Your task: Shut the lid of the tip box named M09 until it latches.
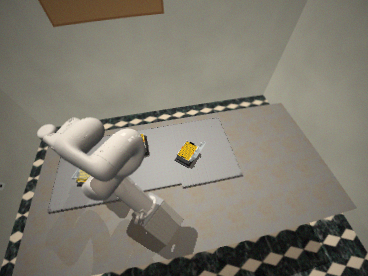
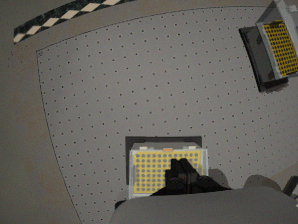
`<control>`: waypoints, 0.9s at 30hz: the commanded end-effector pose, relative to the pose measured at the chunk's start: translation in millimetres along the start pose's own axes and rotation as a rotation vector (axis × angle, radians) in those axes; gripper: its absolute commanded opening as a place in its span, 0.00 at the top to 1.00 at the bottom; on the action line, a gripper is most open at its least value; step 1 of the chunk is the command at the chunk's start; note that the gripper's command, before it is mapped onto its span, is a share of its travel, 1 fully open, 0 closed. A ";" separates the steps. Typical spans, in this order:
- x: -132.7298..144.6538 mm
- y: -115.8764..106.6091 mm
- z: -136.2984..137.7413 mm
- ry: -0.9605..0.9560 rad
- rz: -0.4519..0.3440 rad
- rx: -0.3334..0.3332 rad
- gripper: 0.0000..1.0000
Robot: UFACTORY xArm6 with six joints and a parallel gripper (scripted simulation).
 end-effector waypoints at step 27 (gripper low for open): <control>0.1 -23.3 -0.8 0.001 0.001 -0.003 1.00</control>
Point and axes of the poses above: the point where the finger pads meet when closed, its own y axis out along the fingers, its own z axis across the jaws, x = y × z, the point moved 3 cm from there along -y, back along the fingers, and after that the axes turned 12 degrees about y, right-handed, at the moved point
